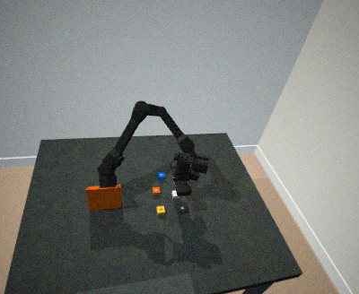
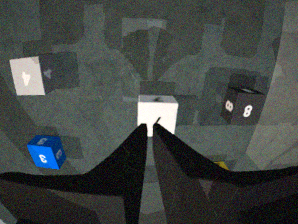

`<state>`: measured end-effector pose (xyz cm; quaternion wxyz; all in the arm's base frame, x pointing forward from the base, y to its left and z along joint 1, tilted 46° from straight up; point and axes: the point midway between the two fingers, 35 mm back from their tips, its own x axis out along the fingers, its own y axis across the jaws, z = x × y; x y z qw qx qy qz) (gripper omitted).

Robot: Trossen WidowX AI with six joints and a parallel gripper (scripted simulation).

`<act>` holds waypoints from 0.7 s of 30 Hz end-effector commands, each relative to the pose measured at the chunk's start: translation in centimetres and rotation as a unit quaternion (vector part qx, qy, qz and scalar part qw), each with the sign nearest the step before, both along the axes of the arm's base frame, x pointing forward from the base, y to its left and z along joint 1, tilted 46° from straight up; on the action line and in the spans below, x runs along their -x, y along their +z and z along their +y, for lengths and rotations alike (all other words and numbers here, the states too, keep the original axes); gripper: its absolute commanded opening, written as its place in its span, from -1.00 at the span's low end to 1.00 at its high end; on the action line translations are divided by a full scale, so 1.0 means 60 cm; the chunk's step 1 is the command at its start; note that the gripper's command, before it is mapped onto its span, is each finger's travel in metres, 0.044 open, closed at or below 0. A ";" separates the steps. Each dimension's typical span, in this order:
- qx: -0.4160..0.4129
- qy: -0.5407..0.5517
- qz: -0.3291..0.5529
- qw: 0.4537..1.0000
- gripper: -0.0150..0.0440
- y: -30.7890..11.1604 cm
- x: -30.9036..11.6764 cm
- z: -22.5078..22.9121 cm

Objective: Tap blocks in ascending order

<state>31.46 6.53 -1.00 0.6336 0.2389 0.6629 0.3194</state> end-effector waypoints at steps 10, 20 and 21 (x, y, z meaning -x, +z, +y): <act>0.005 0.002 -0.011 1.000 -0.42 0.099 -0.016 -0.099; 0.007 0.002 -0.012 1.000 -0.42 -0.007 -0.055 -0.202; 0.007 0.002 -0.012 1.000 -0.42 -0.007 -0.055 -0.202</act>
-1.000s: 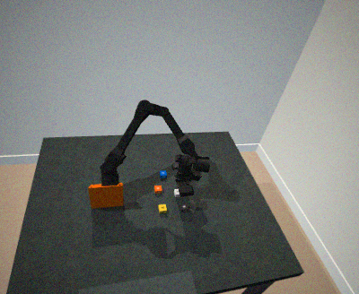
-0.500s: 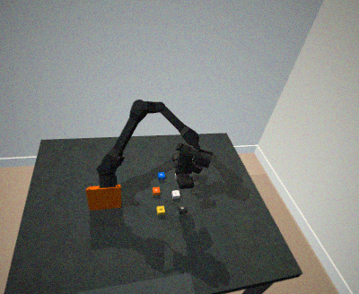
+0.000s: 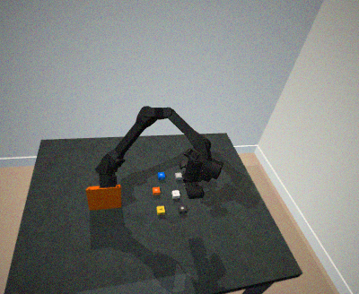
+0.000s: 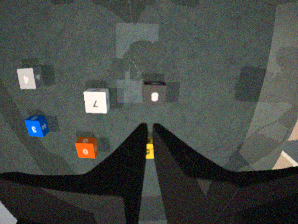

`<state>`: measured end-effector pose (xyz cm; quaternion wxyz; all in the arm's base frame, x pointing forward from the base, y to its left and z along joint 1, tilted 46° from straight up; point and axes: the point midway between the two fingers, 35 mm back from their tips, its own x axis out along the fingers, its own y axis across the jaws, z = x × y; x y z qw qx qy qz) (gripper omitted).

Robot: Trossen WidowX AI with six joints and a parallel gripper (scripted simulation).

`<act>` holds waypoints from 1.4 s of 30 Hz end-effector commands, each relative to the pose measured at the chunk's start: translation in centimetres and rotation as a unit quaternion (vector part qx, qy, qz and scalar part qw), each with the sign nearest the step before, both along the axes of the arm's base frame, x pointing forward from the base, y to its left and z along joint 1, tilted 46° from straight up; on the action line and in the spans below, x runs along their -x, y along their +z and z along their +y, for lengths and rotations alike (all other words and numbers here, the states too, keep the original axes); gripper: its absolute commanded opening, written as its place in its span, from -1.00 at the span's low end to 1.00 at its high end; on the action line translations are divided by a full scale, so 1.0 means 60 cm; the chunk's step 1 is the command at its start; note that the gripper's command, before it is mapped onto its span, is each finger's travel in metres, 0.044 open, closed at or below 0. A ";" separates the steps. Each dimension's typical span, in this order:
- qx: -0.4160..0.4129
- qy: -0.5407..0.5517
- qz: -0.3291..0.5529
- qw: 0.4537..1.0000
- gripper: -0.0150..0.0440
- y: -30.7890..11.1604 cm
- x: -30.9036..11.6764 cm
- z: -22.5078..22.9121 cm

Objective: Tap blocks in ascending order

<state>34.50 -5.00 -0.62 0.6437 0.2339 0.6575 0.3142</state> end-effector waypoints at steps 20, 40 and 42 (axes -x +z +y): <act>-0.002 0.007 -0.002 1.000 -0.42 -0.112 0.005 0.093; -0.002 0.007 -0.002 1.000 -0.42 -0.142 0.009 0.124; -0.002 0.007 -0.002 1.000 -0.42 -0.142 0.009 0.124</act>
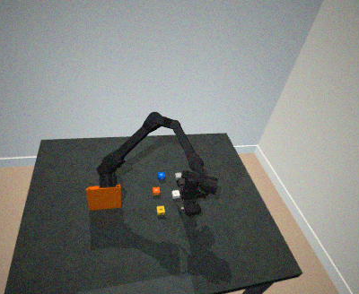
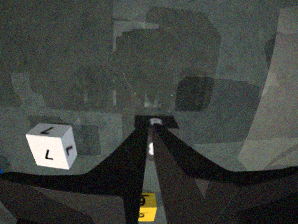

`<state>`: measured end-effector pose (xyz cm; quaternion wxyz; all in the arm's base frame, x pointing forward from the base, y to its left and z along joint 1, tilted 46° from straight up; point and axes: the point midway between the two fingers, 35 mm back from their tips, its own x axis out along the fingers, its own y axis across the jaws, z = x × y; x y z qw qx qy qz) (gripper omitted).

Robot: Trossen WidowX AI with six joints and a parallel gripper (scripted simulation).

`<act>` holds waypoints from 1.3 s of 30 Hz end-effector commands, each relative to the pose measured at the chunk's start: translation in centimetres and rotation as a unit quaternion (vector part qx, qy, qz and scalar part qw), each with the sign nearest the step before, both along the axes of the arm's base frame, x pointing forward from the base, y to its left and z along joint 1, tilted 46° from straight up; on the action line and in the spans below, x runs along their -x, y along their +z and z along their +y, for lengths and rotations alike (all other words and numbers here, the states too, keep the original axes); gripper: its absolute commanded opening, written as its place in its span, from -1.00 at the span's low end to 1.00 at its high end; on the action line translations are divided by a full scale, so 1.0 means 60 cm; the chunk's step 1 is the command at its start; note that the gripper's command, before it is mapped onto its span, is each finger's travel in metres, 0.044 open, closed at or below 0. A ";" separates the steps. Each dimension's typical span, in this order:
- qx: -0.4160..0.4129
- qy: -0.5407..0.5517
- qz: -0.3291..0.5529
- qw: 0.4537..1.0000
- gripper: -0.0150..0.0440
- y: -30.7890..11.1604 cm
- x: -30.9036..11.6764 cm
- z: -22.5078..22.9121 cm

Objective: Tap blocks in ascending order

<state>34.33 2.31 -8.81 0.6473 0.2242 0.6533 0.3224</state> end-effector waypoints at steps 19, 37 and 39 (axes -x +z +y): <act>0.004 -0.004 0.009 1.000 0.29 0.193 0.013 0.041; -0.007 -0.003 0.013 1.000 0.86 0.458 0.197 0.176; -0.007 -0.003 0.013 1.000 0.86 0.458 0.197 0.176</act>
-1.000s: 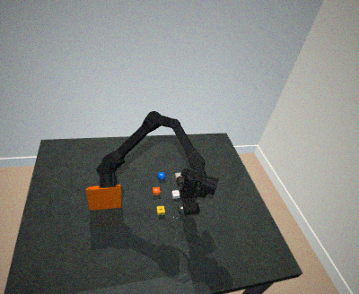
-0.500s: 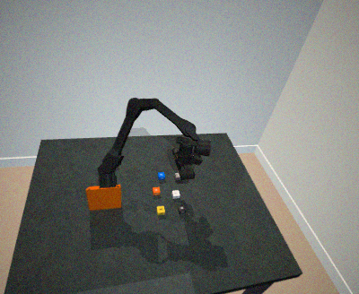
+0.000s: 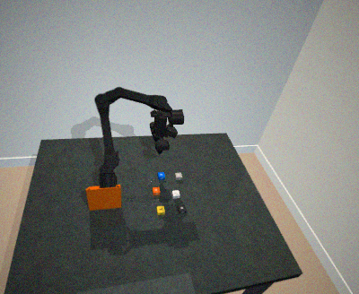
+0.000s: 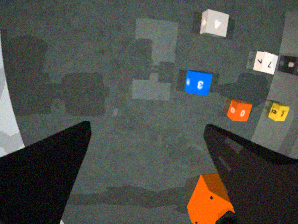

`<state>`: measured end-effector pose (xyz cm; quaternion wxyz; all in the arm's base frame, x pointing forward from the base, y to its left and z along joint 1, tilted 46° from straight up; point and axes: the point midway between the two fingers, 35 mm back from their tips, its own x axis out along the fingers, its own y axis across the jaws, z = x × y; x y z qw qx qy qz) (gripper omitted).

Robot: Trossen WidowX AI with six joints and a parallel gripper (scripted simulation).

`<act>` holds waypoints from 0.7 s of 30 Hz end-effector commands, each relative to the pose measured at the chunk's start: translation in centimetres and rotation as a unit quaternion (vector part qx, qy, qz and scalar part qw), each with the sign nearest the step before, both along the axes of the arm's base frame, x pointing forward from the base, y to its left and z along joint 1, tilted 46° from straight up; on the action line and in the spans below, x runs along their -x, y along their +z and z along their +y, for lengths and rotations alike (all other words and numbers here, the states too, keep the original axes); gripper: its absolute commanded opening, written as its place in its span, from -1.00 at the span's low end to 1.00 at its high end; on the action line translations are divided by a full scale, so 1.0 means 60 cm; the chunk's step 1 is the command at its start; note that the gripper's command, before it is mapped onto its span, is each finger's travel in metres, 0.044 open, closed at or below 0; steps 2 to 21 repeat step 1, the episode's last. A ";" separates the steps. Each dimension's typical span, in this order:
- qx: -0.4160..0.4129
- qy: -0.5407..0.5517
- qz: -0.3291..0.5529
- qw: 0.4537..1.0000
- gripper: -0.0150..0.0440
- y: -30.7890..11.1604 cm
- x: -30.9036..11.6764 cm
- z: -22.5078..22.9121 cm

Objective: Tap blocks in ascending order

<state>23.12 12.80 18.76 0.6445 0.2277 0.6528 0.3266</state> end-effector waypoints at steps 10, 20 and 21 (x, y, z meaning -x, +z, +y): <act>-0.001 -0.004 0.011 1.000 0.86 -0.001 0.010 0.001; -0.001 -0.004 0.011 1.000 0.86 -0.001 0.010 0.001; -0.001 -0.004 0.011 1.000 0.86 -0.001 0.010 0.001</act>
